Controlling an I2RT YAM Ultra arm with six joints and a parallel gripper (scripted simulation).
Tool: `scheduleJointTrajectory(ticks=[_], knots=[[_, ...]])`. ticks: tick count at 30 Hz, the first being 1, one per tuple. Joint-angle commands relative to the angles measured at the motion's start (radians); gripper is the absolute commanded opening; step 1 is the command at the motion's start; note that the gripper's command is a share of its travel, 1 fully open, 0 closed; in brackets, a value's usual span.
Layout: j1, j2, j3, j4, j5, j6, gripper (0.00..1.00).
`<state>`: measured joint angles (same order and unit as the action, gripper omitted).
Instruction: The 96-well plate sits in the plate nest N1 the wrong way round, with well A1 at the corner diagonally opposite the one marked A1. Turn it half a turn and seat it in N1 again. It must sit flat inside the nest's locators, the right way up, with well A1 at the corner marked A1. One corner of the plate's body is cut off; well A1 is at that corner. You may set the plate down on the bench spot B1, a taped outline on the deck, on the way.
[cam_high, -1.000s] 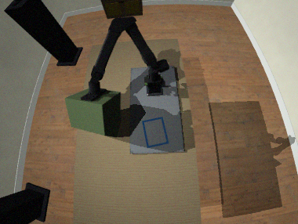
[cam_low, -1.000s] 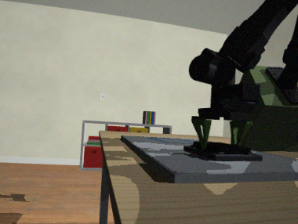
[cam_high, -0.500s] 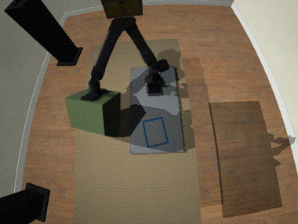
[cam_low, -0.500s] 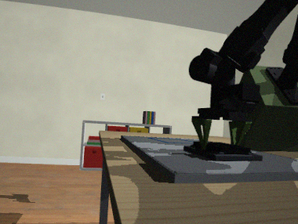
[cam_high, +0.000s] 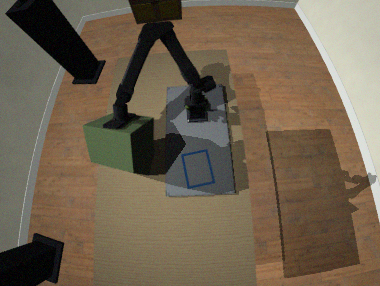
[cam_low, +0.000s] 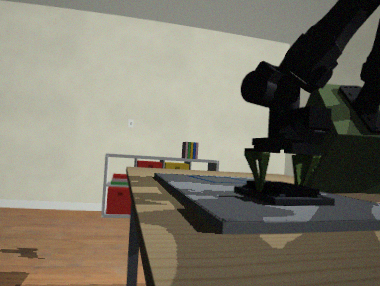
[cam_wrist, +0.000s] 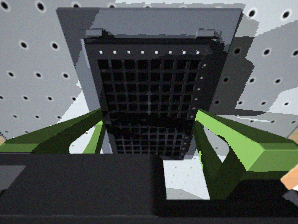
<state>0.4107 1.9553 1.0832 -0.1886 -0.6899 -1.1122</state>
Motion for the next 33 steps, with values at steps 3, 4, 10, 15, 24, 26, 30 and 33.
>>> scheduleJointTrajectory(ticks=[3, 4, 10, 15, 24, 26, 30, 33], knots=[[-0.007, -0.006, 0.001, 0.001, -0.007, 0.003, 0.0], [-0.007, -0.006, 0.001, 0.001, -0.007, 0.003, 0.0], [-0.016, -0.019, 0.0, -0.016, -0.012, -0.007, 0.0], [-0.032, -0.039, -0.002, -0.047, -0.019, -0.025, 0.0], [-0.06, -0.075, -0.002, -0.105, -0.032, -0.058, 0.0], [-0.063, -0.079, -0.001, -0.112, -0.034, -0.062, 0.0], [-0.072, -0.091, 0.0, -0.132, -0.038, -0.073, 0.0], [-0.082, -0.102, 0.001, -0.152, -0.042, -0.085, 0.0]])
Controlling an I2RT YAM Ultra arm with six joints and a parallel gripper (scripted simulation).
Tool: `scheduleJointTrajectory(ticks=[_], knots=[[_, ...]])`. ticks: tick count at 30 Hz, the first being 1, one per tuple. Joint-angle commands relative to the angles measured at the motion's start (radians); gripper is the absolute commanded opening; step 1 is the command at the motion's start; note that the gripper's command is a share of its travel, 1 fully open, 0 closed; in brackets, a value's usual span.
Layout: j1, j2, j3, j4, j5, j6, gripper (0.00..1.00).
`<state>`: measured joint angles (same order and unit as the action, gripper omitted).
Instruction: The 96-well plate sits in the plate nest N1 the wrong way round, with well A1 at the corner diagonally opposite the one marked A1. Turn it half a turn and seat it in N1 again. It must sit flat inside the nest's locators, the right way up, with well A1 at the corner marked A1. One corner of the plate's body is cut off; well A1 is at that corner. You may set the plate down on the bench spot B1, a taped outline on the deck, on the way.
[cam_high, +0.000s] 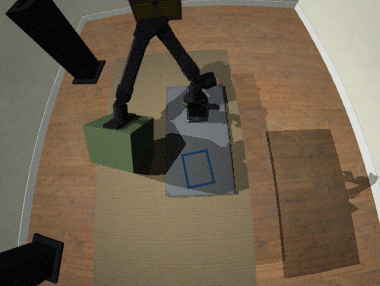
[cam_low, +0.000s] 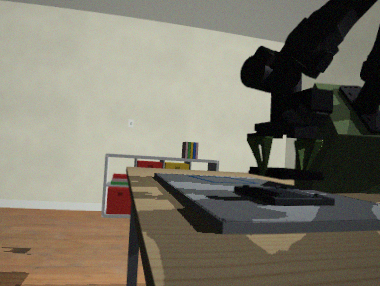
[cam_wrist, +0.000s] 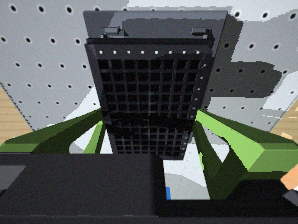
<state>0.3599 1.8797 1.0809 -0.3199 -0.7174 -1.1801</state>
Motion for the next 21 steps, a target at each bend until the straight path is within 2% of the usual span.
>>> scheduleJointTrajectory(ticks=[1, 21], knots=[[-0.035, -0.03, 0.004, -0.028, -0.016, -0.021, 0.0], [-0.095, -0.089, 0.024, -0.158, -0.041, -0.096, 0.0]])
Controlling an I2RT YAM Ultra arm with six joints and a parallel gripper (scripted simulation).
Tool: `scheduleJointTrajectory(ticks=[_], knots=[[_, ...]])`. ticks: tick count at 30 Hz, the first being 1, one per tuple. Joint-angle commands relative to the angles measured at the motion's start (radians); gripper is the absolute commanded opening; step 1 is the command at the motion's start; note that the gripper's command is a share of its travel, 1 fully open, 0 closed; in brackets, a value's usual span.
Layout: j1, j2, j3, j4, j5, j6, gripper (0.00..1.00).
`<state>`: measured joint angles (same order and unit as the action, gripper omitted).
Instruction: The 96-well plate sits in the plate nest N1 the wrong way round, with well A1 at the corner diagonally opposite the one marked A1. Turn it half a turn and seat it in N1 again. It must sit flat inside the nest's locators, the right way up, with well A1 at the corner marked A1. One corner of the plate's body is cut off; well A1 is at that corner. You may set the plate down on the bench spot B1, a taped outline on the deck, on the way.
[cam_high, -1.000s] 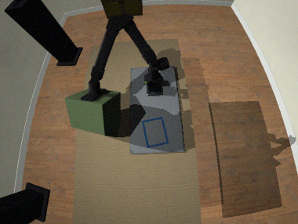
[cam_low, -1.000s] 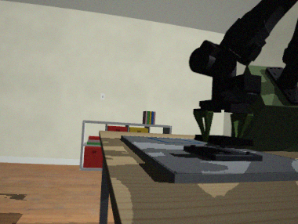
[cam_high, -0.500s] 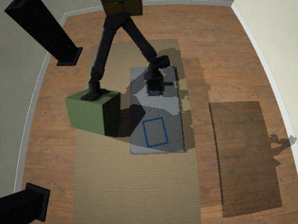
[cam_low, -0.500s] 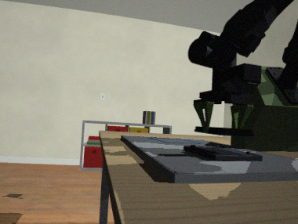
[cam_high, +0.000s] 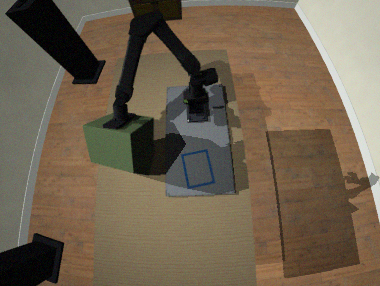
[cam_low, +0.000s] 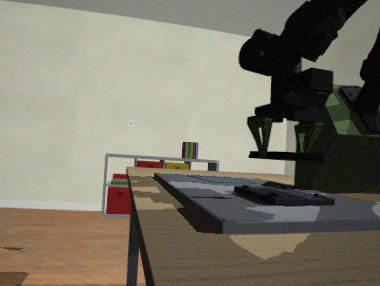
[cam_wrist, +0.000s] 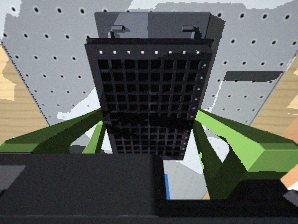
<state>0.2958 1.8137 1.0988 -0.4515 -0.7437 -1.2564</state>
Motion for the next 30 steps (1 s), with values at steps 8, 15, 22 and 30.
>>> scheduleJointTrajectory(ticks=[8, 15, 22, 30], knots=[[-0.049, -0.039, 0.015, -0.066, -0.022, -0.043, 0.0], [-0.049, -0.039, 0.015, -0.067, -0.022, -0.043, 0.0], [-0.049, -0.039, 0.015, -0.067, -0.022, -0.043, 0.0], [-0.049, -0.039, 0.015, -0.067, -0.022, -0.043, 0.0]])
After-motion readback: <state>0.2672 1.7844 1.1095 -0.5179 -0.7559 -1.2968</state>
